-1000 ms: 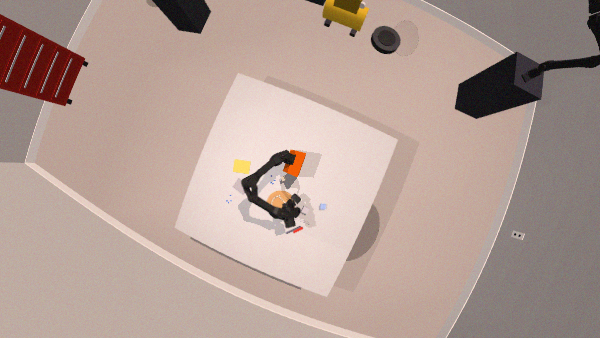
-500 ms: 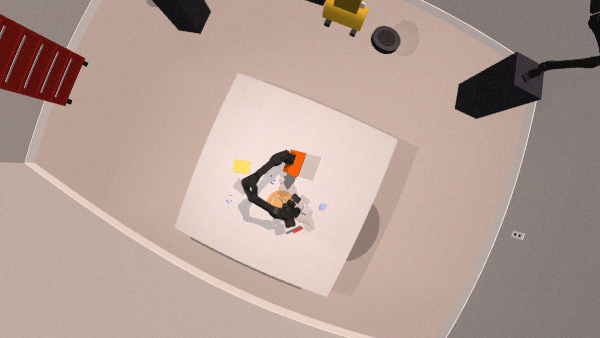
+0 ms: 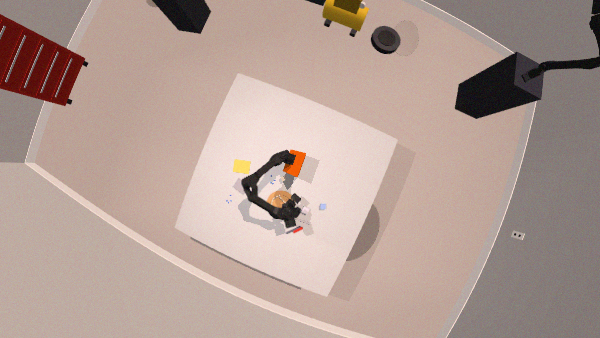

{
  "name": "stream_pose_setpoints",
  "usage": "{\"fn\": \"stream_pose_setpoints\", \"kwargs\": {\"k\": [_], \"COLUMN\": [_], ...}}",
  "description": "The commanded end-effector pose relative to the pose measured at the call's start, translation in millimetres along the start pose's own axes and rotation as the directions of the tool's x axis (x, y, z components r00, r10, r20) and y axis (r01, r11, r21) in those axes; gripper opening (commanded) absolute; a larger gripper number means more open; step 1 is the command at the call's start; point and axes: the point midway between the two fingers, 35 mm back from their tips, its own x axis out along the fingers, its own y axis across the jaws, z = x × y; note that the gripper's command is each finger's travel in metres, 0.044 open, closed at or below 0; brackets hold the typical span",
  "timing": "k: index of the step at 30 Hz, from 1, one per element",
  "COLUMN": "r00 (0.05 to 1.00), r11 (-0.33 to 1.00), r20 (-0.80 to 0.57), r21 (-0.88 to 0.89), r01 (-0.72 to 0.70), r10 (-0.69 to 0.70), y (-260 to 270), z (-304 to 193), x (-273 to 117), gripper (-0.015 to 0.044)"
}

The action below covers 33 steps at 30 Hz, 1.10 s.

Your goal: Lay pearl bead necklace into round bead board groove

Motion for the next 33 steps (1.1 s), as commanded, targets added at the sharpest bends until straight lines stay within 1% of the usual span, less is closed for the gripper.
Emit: {"fn": "stream_pose_setpoints", "kwargs": {"k": [1,15,31,32,33], "r00": [1.0,1.0,1.0,1.0,1.0], "r11": [1.0,1.0,1.0,1.0,1.0], "r20": [0.0,-0.001,0.001,0.001,0.001], "r21": [0.002,0.002,0.003,0.003,0.003], "r01": [0.0,0.0,0.0,0.002,0.001], "r10": [0.0,0.0,0.0,-0.002,-0.001], "y": [-0.3,2.8,2.5,2.0,2.0], "z": [-0.1,0.8,1.1,1.4,1.4], "x": [-3.5,6.2,-1.9,1.5,0.2], "gripper": [0.0,0.0,0.042,0.044,0.044]}}
